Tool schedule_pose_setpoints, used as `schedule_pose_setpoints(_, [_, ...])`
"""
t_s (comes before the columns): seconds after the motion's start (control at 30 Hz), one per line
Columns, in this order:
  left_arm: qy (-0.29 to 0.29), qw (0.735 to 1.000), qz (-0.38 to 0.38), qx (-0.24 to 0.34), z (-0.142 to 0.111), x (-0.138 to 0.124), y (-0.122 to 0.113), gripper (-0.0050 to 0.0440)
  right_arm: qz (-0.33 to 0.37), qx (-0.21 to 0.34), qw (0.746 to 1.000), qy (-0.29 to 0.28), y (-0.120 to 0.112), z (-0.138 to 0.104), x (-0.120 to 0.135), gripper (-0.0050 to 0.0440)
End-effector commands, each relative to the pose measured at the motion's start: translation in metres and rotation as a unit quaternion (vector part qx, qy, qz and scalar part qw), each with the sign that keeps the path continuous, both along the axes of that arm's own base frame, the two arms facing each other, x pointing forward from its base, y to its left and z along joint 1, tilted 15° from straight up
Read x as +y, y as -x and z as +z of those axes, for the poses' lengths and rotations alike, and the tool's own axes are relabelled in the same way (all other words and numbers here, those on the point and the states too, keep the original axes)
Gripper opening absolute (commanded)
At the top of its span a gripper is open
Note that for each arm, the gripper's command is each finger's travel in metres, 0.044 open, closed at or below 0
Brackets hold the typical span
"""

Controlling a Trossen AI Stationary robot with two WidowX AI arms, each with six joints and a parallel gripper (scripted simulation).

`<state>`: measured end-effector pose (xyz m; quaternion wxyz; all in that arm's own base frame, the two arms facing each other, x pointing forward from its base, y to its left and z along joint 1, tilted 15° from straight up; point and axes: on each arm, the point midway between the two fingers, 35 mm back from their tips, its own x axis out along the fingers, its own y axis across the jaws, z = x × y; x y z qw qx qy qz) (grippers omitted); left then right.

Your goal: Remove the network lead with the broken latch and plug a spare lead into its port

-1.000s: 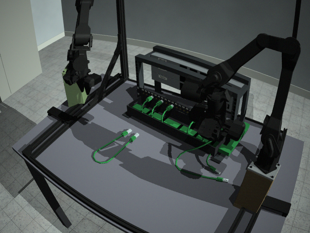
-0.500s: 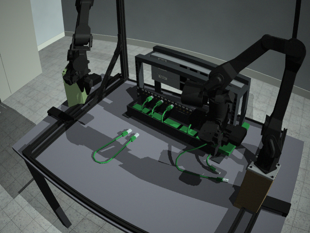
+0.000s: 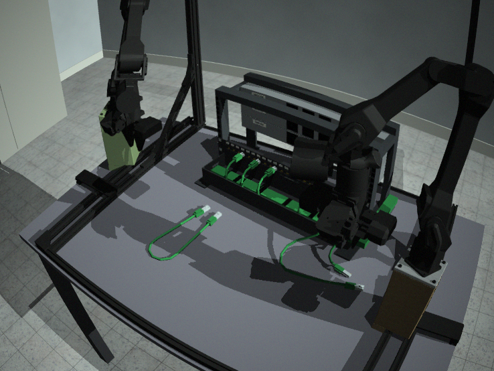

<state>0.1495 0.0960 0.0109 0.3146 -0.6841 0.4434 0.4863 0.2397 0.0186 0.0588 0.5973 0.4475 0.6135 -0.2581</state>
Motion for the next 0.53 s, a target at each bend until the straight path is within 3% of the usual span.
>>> schedule_pose_setpoints(0.0, [-0.002,1.000,0.000,0.001,0.000,0.000,0.002,0.0176,0.000,0.000,1.000,0.000,0.000,0.000,0.000,0.0176])
schedule_pose_setpoints(0.03, [-0.033,0.999,-0.002,0.013,0.000,0.021,0.028,0.0176,0.000,0.000,1.000,0.000,0.000,0.000,0.000,0.0176])
schedule_pose_setpoints(0.5, [-0.033,0.999,-0.002,0.013,0.000,0.021,0.028,0.0176,0.000,0.000,1.000,0.000,0.000,0.000,0.000,0.0176])
